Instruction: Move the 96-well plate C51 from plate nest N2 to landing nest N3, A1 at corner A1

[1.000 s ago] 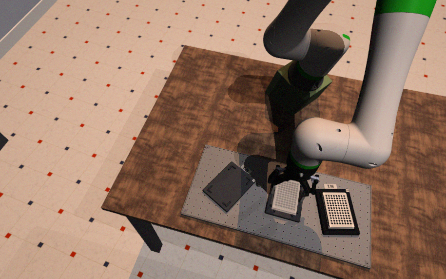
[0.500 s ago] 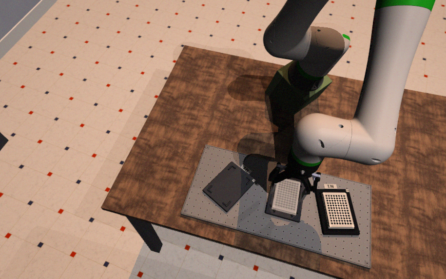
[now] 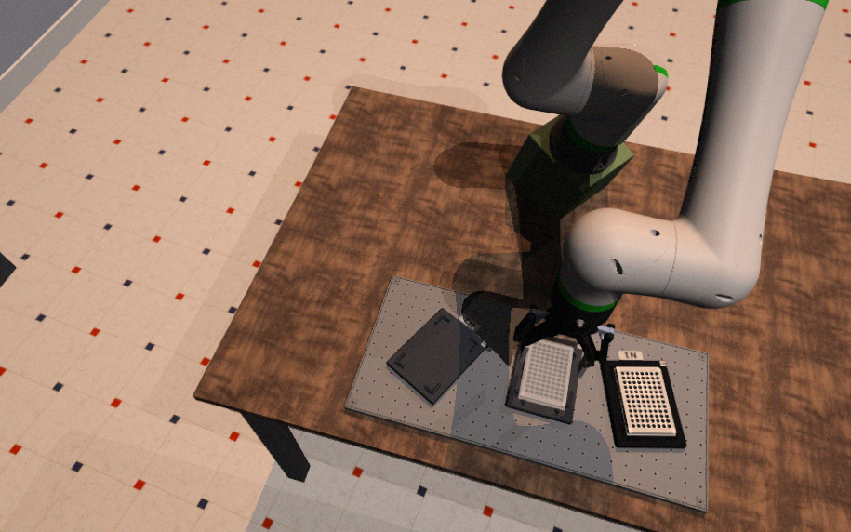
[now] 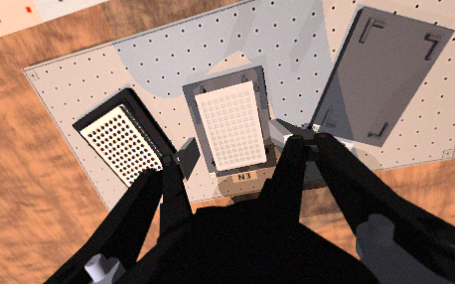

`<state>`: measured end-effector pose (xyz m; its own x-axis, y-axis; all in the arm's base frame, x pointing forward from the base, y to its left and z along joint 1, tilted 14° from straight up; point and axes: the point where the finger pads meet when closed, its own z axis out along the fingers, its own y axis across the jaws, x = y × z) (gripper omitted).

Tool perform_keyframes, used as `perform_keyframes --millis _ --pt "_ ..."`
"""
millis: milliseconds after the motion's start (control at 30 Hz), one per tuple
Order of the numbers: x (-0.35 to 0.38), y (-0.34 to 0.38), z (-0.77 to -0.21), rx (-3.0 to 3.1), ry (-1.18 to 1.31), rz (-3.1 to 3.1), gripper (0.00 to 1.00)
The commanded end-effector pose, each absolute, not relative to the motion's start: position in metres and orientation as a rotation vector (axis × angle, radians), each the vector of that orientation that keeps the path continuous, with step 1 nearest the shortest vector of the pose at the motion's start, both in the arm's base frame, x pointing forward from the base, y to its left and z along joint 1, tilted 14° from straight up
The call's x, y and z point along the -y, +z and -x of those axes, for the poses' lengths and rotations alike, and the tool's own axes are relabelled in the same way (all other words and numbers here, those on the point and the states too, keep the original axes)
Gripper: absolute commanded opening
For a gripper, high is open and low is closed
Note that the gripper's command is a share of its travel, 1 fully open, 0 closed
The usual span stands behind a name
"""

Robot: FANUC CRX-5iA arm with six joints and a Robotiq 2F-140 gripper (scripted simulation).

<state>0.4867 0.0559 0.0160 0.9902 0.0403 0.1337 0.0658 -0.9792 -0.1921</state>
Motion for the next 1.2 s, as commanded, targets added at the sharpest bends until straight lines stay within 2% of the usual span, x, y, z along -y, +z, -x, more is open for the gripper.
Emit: perform_keyframes --millis 0,1167 --pt "-0.0554 0.0182 -0.4866 0.079 -0.192 2.937 0.66" --pt "-0.0547 0.0216 -0.4862 0.079 -0.192 2.937 0.66"
